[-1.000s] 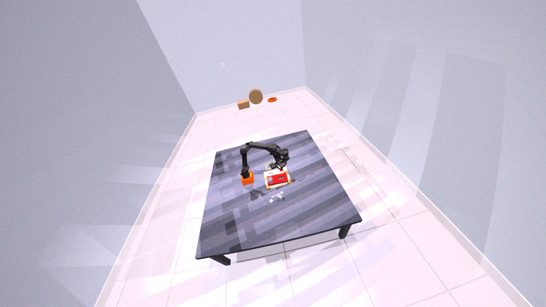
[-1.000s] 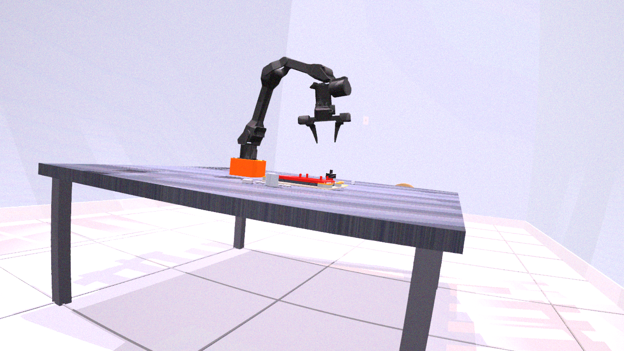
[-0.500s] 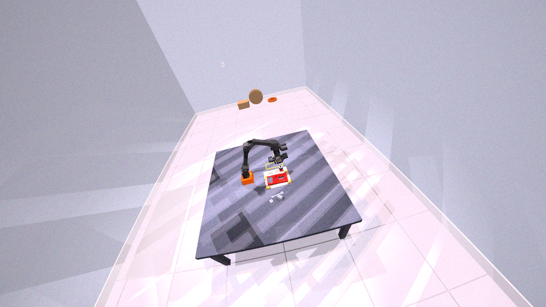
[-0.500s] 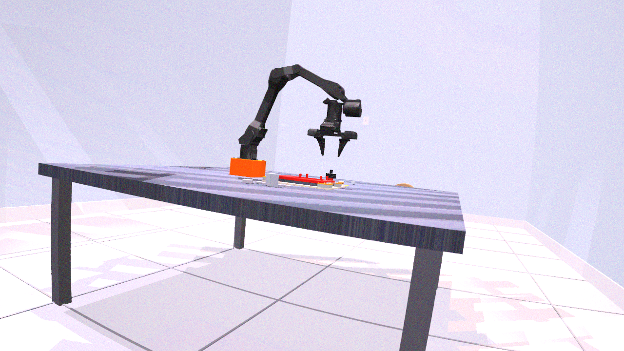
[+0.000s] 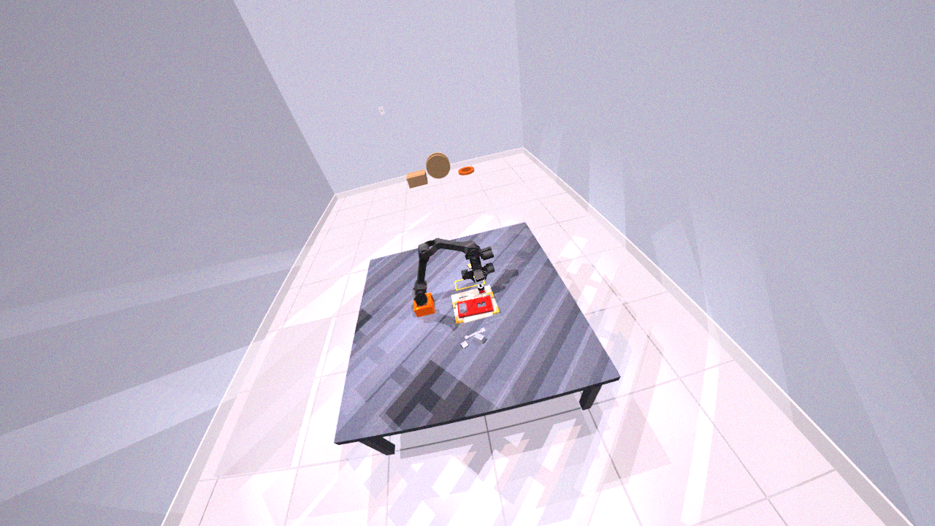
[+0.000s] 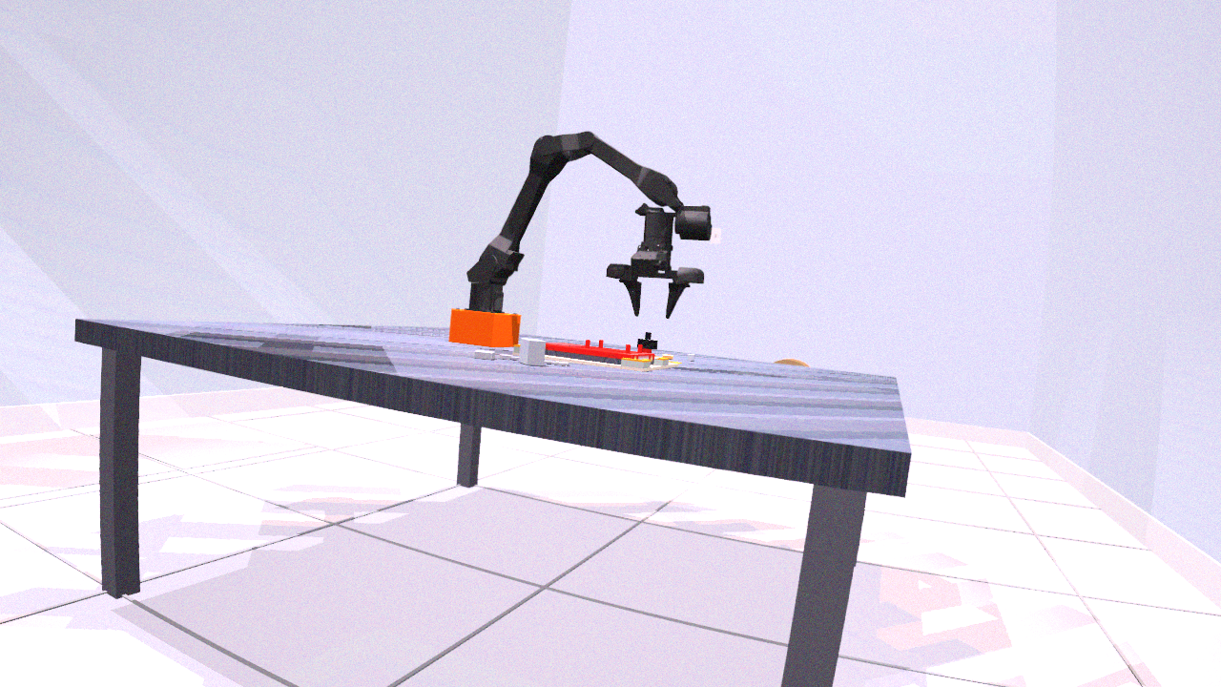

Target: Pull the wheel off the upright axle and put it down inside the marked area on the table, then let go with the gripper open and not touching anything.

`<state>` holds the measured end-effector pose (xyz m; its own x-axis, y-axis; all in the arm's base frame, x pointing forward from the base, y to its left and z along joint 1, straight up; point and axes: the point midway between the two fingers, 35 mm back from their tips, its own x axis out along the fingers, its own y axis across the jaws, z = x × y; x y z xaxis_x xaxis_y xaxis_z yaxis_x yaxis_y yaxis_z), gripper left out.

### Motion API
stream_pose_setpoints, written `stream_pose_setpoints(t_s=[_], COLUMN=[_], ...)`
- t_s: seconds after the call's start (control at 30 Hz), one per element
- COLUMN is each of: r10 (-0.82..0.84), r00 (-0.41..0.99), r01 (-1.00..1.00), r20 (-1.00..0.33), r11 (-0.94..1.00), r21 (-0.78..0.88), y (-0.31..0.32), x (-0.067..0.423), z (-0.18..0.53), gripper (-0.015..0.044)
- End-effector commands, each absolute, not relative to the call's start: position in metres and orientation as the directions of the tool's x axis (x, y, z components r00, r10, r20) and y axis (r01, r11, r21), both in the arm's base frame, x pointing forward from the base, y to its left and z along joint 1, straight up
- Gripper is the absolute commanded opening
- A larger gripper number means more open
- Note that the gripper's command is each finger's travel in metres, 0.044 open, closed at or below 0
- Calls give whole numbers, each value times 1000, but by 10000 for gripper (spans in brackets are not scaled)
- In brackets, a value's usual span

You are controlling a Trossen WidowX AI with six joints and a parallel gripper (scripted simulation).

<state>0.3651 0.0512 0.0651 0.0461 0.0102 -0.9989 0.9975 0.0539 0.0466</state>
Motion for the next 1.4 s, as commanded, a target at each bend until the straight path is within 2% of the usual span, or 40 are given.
stream_pose_setpoints(t_s=[0.0,0.3,0.43,0.7,0.87,0.9,1.37], r10=[4,4,6,6,6,6,6], r00=[28,28,19,19,19,20,21], r01=[998,998,998,998,998,998,998], r20=[-1000,-1000,-1000,-1000,-1000,-1000,-1000], r11=[50,50,54,54,54,54,53], r21=[28,28,20,20,20,20,21], y=[51,51,51,51,52,52,52], x=[363,363,362,362,362,362,363], z=[34,11,13,13,14,14,19], gripper=[300,300,195,142,10,0,0])
